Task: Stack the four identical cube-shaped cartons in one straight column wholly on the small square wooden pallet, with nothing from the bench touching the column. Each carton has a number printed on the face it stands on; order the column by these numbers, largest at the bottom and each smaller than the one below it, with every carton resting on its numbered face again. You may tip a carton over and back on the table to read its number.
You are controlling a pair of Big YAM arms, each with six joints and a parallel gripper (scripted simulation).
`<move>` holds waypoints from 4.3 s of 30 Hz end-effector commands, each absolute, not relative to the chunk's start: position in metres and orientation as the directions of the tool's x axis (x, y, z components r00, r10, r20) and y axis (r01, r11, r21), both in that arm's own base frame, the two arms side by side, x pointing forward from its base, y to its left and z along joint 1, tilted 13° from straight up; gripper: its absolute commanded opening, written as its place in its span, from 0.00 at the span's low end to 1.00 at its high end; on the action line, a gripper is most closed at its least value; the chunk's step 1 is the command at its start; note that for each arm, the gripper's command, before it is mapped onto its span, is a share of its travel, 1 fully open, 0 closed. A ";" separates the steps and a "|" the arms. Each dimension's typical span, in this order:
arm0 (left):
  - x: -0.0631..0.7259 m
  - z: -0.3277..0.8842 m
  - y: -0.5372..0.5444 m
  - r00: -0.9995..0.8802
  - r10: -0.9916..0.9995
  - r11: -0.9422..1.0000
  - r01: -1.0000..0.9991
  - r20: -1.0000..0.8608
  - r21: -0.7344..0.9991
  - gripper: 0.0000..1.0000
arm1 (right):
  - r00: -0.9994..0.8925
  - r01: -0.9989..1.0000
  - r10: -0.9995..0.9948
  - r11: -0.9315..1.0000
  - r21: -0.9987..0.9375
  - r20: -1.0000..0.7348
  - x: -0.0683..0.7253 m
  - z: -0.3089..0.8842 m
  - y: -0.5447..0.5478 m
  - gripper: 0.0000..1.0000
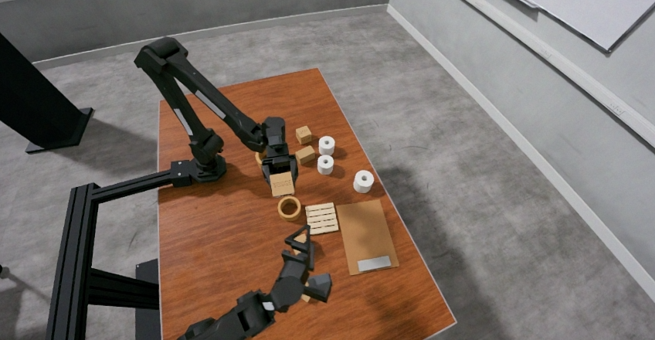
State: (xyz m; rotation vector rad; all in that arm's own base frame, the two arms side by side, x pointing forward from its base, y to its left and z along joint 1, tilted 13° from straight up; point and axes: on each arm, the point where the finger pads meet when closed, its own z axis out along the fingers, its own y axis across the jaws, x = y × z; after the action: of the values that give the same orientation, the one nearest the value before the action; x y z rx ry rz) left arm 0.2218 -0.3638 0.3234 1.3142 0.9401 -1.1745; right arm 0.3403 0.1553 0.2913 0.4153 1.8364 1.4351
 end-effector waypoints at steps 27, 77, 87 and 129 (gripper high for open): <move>0.224 0.333 -0.366 0.199 -0.108 -0.101 0.972 -0.974 0.210 0.55 | -0.722 -0.257 0.692 -0.300 0.919 0.024 0.298 0.316 0.238 1.00; 0.224 0.333 -0.366 0.199 -0.108 -0.101 0.972 -0.974 0.210 0.55 | -0.660 -0.317 0.742 -0.132 0.939 -0.118 0.315 0.323 0.220 1.00; 0.207 0.310 -0.364 0.225 -0.053 -0.111 0.967 -0.973 0.230 0.55 | -0.584 -0.322 0.671 0.324 0.889 -0.456 0.344 0.322 0.160 1.00; 0.035 0.009 -0.370 0.018 0.855 0.081 0.983 -0.518 0.167 0.55 | -0.509 0.011 -0.047 0.998 -0.062 -0.859 0.451 0.305 -0.027 1.00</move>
State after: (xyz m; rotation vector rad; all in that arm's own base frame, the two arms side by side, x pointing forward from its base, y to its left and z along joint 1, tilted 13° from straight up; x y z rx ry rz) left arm 0.0353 -0.3357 -0.0118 1.9067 1.8379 -0.2842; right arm 0.4313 -0.0223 0.2621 -0.0039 2.1861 -0.0451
